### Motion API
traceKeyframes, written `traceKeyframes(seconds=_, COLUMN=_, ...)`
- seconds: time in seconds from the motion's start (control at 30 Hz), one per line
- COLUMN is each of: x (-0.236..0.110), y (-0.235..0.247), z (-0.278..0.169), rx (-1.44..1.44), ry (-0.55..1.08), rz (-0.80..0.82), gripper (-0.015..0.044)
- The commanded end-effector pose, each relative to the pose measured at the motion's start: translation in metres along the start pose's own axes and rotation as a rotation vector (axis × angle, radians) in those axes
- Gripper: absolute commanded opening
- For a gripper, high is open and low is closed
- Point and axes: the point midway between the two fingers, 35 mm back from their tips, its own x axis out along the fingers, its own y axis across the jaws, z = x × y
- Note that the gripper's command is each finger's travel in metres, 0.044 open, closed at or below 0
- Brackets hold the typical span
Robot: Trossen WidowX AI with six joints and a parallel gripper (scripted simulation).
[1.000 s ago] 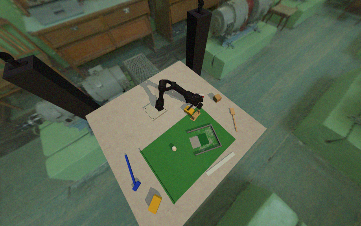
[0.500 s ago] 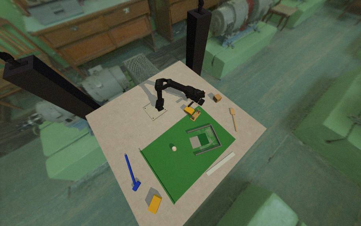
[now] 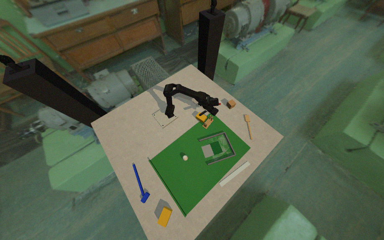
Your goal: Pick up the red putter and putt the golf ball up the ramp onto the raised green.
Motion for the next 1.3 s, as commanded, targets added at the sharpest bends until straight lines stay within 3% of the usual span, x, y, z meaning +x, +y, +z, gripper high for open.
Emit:
traceKeyframes(seconds=0.0, x=-0.010, y=-0.025, z=-0.022, rx=0.044, ry=0.068, rz=-0.073, gripper=0.0000)
traceKeyframes(seconds=0.7, x=-0.089, y=-0.116, z=-0.169, rx=0.353, ry=0.458, rz=-0.383, gripper=0.0000)
traceKeyframes(seconds=0.93, x=-0.120, y=-0.125, z=-0.225, rx=0.501, ry=0.608, rz=-0.449, gripper=0.0000)
traceKeyframes(seconds=1.27, x=-0.187, y=-0.112, z=-0.311, rx=0.596, ry=0.981, rz=-0.455, gripper=0.0000)
